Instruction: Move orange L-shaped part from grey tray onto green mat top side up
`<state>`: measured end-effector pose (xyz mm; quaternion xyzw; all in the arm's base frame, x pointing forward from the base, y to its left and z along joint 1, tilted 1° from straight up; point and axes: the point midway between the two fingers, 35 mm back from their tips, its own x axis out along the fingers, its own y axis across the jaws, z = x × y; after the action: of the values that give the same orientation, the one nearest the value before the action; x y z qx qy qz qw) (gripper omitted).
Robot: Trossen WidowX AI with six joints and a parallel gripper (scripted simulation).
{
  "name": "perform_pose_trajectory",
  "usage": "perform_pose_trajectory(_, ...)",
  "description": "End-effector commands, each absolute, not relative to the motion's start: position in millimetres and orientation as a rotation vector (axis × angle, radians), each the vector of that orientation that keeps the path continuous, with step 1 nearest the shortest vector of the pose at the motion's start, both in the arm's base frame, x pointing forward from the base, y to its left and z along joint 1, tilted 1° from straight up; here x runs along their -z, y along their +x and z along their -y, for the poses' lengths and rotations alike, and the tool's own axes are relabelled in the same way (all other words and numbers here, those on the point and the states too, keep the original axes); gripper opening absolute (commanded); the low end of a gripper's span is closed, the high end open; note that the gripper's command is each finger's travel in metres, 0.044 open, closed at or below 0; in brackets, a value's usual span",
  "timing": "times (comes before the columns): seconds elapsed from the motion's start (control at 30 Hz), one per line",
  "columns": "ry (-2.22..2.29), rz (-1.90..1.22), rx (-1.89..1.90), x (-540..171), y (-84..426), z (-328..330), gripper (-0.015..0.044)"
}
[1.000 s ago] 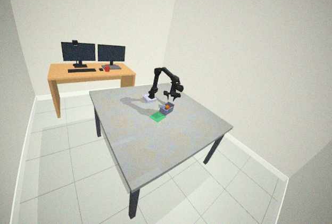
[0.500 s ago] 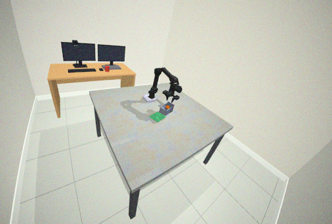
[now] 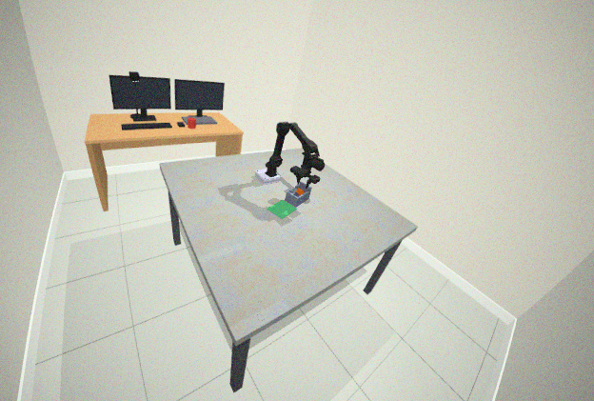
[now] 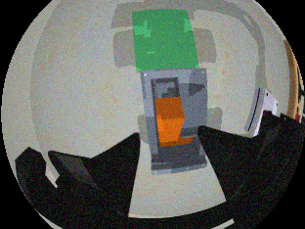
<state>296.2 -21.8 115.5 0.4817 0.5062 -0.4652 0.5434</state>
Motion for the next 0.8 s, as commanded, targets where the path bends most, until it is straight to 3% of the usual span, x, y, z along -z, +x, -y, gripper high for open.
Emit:
perform_pose_trajectory(0.0, 1.144, -1.211, 1.114, -106, 295, 21, 0.0280)
perform_pose_trajectory(0.77, 1.144, -1.211, 1.114, -69, 296, 22, 0.0280)
